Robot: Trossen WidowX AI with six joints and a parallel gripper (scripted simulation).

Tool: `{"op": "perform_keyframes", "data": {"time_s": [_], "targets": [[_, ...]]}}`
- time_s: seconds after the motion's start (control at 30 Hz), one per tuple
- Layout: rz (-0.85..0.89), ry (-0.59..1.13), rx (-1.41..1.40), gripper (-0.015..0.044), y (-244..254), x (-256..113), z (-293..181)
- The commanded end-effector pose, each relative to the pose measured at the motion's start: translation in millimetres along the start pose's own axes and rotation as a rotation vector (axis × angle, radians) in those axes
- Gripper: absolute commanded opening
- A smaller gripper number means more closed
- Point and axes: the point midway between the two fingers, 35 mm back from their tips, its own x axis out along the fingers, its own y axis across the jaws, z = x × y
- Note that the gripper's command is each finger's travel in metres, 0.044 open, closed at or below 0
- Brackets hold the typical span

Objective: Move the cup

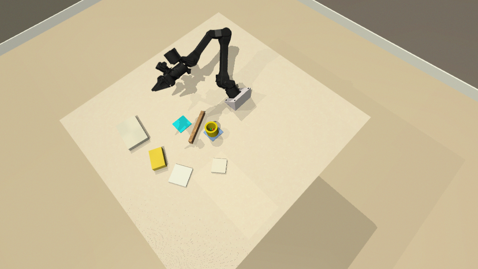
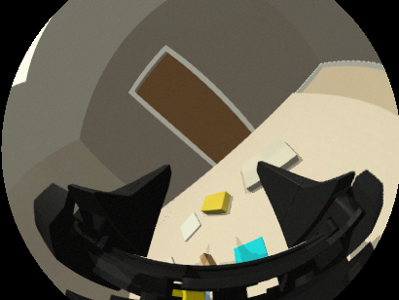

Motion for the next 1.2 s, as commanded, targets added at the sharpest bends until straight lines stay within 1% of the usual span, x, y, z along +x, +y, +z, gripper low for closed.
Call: {"op": "perform_keyframes", "data": {"time_s": [0.0, 0.07, 0.13, 0.27, 0.4, 0.53, 0.63, 0.73, 0.8, 0.9, 0.97, 1.0, 1.17], "targets": [[0.002, 0.014, 0.016, 0.0374, 1, 2, -3], [0.008, 0.124, 0.139, 0.0321, 11, 13, -24], [-0.009, 0.292, 0.31, 0.0269, 28, 24, -58], [-0.14, 0.608, 0.58, 0.0167, 63, 29, -125], [-0.382, 0.849, 0.753, 0.0167, 89, 14, -181], [-0.645, 0.967, 0.823, 0.0167, 105, -8, -219], [-0.868, 0.993, 0.833, 0.0167, 112, -28, -242], [-1.086, 0.956, 0.808, 0.0167, 118, -50, -259], [-1.225, 0.889, 0.774, 0.0167, 121, -65, -268], [-1.395, 0.73, 0.707, 0.0167, 124, -85, -275], [-1.452, 0.638, 0.673, 0.0167, 126, -93, -276], [-1.459, 0.623, 0.668, 0.0167, 128, -95, -278], [-1.461, 0.617, 0.666, 0.0167, 128, -96, -279]]}}
